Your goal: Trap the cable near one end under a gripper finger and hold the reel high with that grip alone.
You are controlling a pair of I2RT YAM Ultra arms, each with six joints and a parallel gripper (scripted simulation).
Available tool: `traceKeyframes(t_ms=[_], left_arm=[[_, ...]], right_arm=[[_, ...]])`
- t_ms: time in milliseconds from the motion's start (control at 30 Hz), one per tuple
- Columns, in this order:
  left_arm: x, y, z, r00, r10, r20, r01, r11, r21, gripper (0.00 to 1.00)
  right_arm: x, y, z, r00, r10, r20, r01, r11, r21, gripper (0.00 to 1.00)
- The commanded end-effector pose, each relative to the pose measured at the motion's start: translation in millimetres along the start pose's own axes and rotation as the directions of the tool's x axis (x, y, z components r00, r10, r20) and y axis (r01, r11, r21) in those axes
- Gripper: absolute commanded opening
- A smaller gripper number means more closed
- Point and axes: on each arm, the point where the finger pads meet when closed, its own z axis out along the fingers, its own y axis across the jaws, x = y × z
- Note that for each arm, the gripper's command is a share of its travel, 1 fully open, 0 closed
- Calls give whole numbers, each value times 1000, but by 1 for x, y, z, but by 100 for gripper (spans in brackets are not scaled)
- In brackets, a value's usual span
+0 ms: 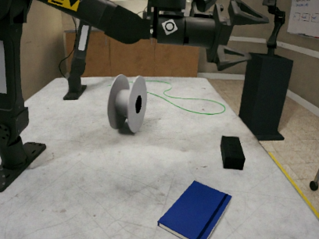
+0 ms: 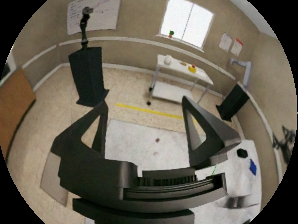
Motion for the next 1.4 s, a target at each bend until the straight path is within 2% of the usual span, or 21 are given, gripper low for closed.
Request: traceKeyframes(t_ms=[0, 233, 433, 533, 767, 1000, 1100, 1367], left_arm=[[-25, -3, -2, 1000, 22, -8, -22, 999, -26, 100], [-75, -15, -11, 999, 50, 0, -50, 997, -50, 100], [-122, -29, -30, 997, 78, 6, -77, 994, -73, 100], [-128, -31, -33, 997, 81, 3, -81, 994, -78, 100], [-185, -52, -71, 993, 117, 13, -115, 988, -108, 100], [-233, -73, -121, 988, 151, 17, -148, 979, -139, 100], [-236, -74, -126, 988, 154, 9, -151, 978, -145, 100], [-278, -99, -198, 981, 193, 20, -187, 966, -178, 100]], right_arm=[[-21, -28, -9, 998, 60, 23, -60, 998, 6, 100], [-46, -64, -29, 987, 156, 33, -156, 988, 3, 100], [-69, -98, -55, 968, 247, 41, -248, 969, -2, 100], [-72, -102, -60, 964, 263, 40, -263, 965, -5, 100], [-98, -143, -104, 926, 375, 53, -375, 927, -11, 100], [-118, -176, -157, 874, 483, 61, -482, 876, -22, 100], [-118, -177, -161, 866, 497, 52, -496, 868, -29, 100], [-135, -208, -233, 793, 605, 69, -604, 796, -38, 100]])
